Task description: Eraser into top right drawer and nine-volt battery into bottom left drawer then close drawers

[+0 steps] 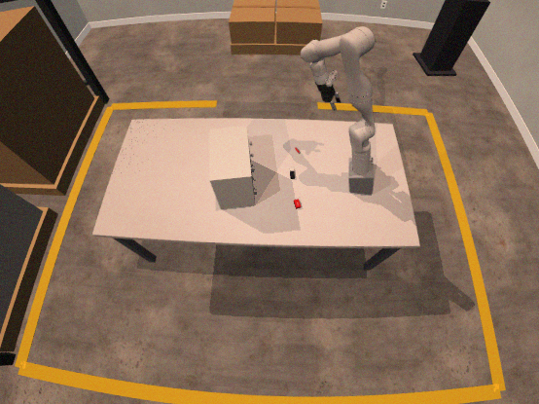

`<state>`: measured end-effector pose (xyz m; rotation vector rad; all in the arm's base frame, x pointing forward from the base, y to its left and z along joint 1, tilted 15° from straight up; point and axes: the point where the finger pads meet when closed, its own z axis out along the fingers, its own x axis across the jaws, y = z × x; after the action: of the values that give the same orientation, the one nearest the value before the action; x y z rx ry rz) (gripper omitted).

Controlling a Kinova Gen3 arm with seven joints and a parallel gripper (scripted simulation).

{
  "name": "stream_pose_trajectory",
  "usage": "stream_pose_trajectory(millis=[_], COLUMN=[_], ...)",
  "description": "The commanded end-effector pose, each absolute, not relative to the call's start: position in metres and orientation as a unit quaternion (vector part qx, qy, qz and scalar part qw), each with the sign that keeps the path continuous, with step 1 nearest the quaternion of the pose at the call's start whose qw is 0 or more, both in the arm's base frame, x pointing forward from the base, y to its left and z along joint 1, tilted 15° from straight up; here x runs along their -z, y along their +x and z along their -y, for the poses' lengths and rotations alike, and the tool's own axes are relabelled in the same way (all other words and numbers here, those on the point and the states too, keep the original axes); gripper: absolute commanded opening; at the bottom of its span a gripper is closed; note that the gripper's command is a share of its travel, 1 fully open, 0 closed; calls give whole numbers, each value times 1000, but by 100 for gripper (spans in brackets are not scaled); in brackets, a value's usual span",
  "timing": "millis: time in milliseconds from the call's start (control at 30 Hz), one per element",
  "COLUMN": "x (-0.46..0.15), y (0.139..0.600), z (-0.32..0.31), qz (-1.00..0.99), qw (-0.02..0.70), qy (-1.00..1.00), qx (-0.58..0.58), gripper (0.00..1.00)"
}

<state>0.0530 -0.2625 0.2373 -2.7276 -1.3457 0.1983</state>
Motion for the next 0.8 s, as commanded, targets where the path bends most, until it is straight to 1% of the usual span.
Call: stream_pose_trajectory(millis=[0, 567, 667, 767], x=[-238, -238, -245, -263], y=[53, 54, 84, 147], z=[263, 262, 259, 235], qz=[441, 442, 469, 529], qw=[46, 45, 21, -29], qy=[-894, -894, -882, -848], qx=[-65, -64, -49, -11], gripper=[100, 100, 100, 100])
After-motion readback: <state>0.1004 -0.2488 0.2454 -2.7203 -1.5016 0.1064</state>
